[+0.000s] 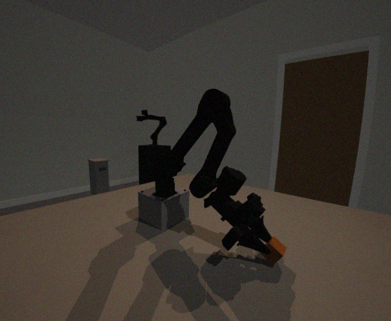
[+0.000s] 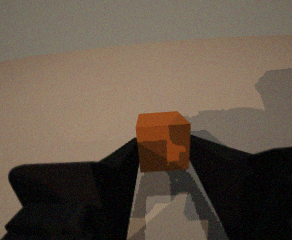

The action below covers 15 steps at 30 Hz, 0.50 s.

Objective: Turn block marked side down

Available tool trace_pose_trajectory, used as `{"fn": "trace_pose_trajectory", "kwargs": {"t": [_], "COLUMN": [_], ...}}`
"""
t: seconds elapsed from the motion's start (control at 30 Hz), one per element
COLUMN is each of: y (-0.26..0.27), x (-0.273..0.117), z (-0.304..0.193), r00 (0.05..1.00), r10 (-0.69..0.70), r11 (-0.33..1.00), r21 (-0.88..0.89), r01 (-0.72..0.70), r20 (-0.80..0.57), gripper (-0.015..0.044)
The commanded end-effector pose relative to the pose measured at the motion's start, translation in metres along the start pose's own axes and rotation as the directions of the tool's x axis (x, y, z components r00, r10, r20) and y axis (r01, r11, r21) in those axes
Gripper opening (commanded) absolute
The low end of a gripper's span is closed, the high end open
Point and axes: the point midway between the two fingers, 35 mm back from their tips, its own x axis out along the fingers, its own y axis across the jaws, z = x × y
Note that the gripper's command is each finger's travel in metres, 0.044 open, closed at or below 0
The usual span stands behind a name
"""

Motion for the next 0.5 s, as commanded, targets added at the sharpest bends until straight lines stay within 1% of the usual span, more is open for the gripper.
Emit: {"fn": "trace_pose_trajectory", "kwargs": {"t": [0.0, 0.27, 0.47], "y": [-0.0005, -0.0005, -0.0005], "x": [-0.0005, -0.0005, -0.0005], "z": [0.0005, 0.0005, 0.0005], "r00": [1.000, 1.000, 1.000], "r10": [-0.003, -0.003, -0.003], "r11": [1.000, 1.000, 1.000], "r21": [-0.005, -0.005, -0.005], "r01": [0.003, 0.003, 0.003], "r20": [0.003, 0.003, 0.003], "gripper": [0.0236, 0.0440, 0.0440]}}
